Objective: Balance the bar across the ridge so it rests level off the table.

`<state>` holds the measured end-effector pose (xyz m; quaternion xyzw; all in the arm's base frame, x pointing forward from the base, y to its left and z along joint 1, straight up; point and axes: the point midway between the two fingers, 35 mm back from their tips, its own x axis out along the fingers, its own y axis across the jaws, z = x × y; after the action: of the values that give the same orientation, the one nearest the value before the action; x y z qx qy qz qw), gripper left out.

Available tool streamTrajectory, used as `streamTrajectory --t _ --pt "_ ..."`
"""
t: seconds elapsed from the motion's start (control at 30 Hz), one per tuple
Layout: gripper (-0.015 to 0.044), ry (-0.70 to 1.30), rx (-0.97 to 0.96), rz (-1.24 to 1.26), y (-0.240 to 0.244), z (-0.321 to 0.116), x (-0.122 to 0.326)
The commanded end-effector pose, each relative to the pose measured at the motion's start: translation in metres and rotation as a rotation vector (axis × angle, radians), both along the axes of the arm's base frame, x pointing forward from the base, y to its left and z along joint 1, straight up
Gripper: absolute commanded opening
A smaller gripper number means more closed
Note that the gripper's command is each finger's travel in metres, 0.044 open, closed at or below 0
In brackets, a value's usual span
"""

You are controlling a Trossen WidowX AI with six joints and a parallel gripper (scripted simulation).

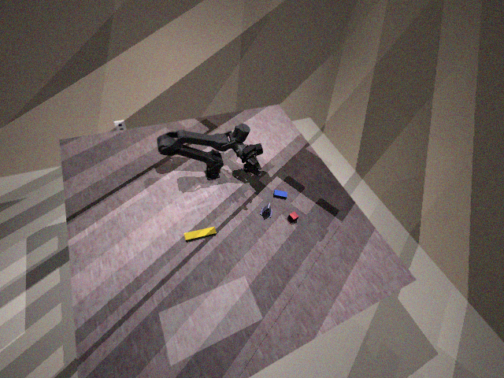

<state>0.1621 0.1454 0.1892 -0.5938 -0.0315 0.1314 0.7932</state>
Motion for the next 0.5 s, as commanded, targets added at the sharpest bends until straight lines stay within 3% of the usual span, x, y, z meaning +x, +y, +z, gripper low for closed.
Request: streamTrajectory --t 0.0,0.47 --pt "0.0315 0.010 -0.059 -0.015 0.001 0.006 0.008" --pt "0.0315 0.085 -0.276 -0.083 -0.005 0.009 0.038"
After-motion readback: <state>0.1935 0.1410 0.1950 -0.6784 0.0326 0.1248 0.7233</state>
